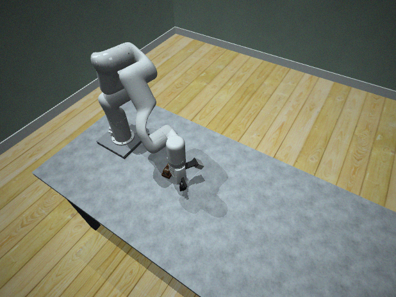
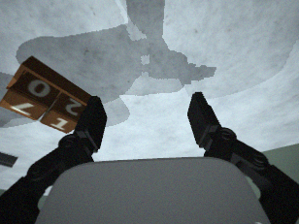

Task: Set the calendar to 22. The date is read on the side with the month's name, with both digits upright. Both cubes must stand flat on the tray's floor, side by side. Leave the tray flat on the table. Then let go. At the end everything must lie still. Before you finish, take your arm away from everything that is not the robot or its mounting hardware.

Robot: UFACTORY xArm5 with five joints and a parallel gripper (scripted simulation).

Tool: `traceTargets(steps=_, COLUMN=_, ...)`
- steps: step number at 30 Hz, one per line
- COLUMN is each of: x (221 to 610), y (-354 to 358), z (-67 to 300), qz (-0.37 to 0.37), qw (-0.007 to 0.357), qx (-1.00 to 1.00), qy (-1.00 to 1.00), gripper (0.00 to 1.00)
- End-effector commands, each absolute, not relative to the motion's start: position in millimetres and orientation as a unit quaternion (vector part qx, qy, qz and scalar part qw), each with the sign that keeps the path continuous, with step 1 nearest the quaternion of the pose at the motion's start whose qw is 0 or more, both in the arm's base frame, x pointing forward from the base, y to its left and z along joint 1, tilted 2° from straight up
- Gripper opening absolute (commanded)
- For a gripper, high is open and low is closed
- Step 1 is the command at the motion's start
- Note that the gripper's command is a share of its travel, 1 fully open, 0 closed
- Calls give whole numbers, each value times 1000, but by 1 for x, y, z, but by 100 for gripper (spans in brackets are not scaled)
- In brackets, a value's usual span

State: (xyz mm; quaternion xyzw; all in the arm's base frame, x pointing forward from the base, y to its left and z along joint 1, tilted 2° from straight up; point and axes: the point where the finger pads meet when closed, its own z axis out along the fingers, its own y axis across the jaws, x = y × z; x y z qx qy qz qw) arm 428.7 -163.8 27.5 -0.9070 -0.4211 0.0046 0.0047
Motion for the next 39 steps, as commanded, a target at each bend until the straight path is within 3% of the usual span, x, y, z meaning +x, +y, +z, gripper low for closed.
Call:
traceTargets(steps=1, x=430, y=-165, z=32, qz=3, qw=3, qx=-907, qy=-421, gripper=100)
traceTargets(steps=39, x=414, y=-197, z=43, qz=3, qw=4, qx=-907, qy=-421, gripper=100)
